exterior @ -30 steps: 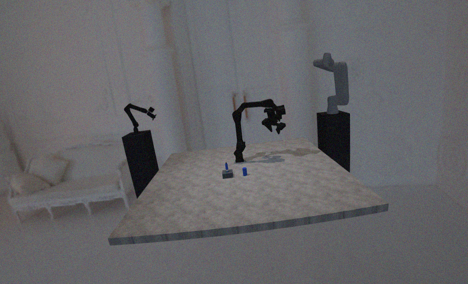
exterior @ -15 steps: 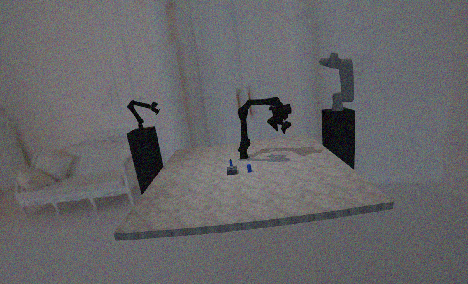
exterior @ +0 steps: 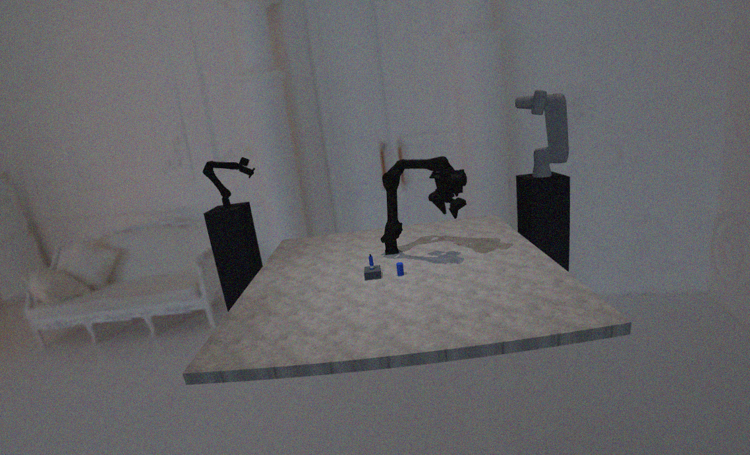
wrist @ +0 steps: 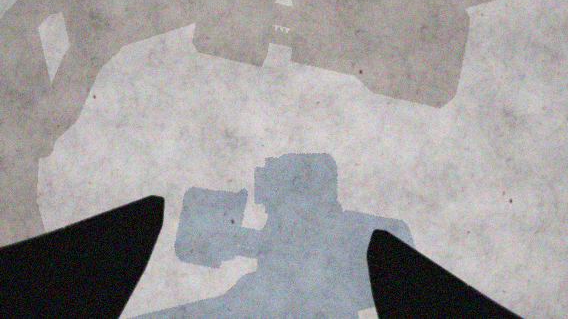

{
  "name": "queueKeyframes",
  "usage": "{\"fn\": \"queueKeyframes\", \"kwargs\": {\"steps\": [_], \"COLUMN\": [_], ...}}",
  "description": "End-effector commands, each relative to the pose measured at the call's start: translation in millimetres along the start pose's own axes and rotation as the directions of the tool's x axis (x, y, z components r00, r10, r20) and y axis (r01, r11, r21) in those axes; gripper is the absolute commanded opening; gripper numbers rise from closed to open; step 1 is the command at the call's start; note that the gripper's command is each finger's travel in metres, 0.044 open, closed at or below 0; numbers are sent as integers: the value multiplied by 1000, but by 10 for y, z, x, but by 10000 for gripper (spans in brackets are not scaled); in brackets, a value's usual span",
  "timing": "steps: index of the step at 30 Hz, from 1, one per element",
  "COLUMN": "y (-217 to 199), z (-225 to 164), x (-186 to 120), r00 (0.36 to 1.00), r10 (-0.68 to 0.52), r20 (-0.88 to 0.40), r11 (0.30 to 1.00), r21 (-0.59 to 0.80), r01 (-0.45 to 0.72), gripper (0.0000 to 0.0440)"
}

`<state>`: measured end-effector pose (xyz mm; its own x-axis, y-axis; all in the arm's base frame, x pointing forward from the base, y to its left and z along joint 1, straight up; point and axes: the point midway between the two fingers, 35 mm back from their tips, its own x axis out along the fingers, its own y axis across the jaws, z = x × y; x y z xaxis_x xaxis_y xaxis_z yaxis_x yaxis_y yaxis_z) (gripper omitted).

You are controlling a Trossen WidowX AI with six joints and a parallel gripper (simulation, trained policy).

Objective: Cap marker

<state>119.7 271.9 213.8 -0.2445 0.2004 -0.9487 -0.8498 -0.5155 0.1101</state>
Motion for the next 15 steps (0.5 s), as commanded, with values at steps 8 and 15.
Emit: {"fn": "queueKeyframes", "kwargs": {"steps": [8,15], "y": [-235,-349], "z": [-367,-618], "x": [-99,-159], "r00": [999,998], "r10": [-27,-37], "r20": [-32,-53], "r11": [998,995], "r21": [54,88], "r01": [28,41], "gripper": [326,325]}}
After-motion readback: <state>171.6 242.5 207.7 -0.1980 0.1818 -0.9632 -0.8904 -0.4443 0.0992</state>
